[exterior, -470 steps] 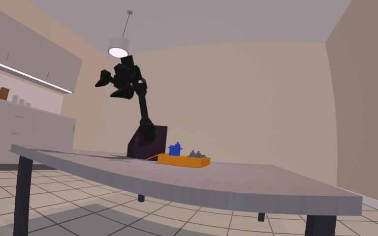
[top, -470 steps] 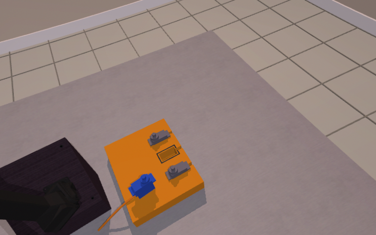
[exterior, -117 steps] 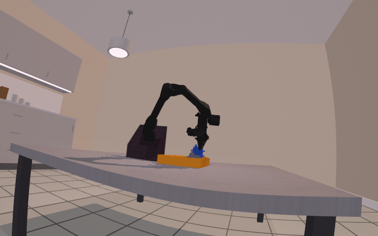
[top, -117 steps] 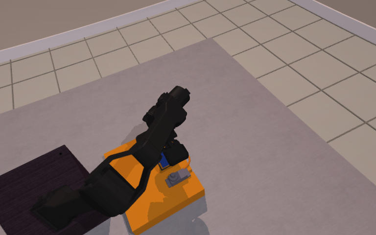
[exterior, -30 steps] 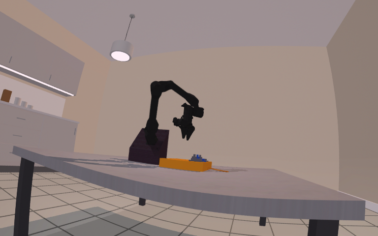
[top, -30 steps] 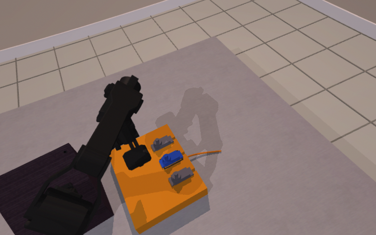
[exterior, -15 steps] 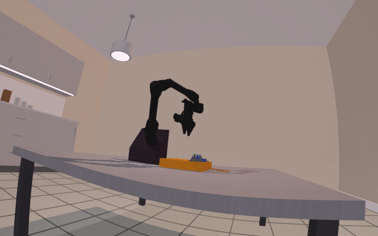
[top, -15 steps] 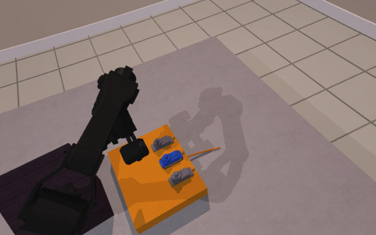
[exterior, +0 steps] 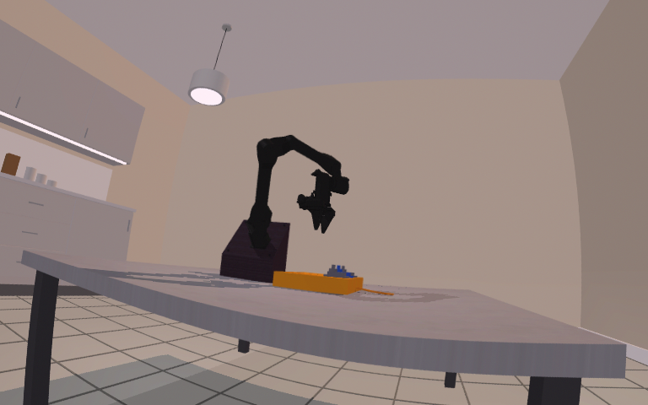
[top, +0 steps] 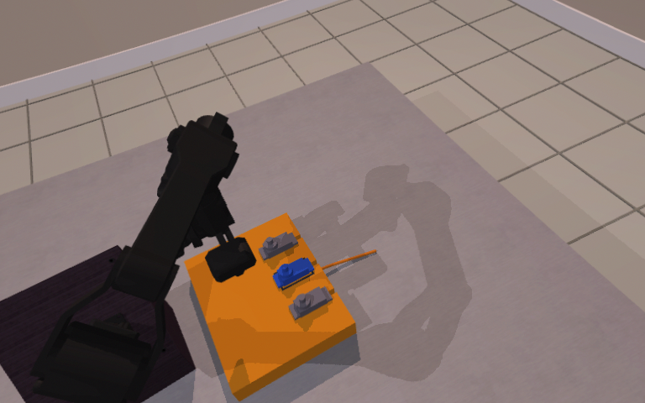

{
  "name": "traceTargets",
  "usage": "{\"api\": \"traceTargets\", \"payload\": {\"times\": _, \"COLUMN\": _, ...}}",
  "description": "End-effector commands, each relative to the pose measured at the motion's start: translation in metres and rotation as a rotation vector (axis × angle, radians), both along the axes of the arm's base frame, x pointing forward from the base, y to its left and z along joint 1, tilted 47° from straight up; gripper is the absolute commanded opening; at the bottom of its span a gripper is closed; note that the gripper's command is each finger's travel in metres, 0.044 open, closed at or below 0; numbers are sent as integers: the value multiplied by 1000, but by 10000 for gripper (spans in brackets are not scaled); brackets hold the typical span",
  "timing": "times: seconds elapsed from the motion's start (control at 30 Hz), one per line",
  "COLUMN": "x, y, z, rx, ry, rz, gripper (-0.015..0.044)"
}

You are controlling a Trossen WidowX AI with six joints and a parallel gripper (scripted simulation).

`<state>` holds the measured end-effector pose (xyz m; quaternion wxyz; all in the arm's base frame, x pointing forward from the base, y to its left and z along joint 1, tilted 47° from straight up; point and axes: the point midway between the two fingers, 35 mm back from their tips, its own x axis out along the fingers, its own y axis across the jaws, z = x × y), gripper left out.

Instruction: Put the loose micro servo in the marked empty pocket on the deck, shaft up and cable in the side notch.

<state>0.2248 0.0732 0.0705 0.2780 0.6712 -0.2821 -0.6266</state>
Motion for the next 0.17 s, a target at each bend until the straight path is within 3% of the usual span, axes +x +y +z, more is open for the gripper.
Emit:
{"api": "traceTargets", "payload": {"times": 0.0, "x": 0, "y": 1, "z": 0, "rx": 4, "ry": 1, "rz": -6, "gripper": 440}}
{"api": "traceTargets", "payload": {"times": 0.13, "x": 0, "y": 1, "z": 0, "rx": 4, "ry": 1, "rz": -6, "gripper": 440}}
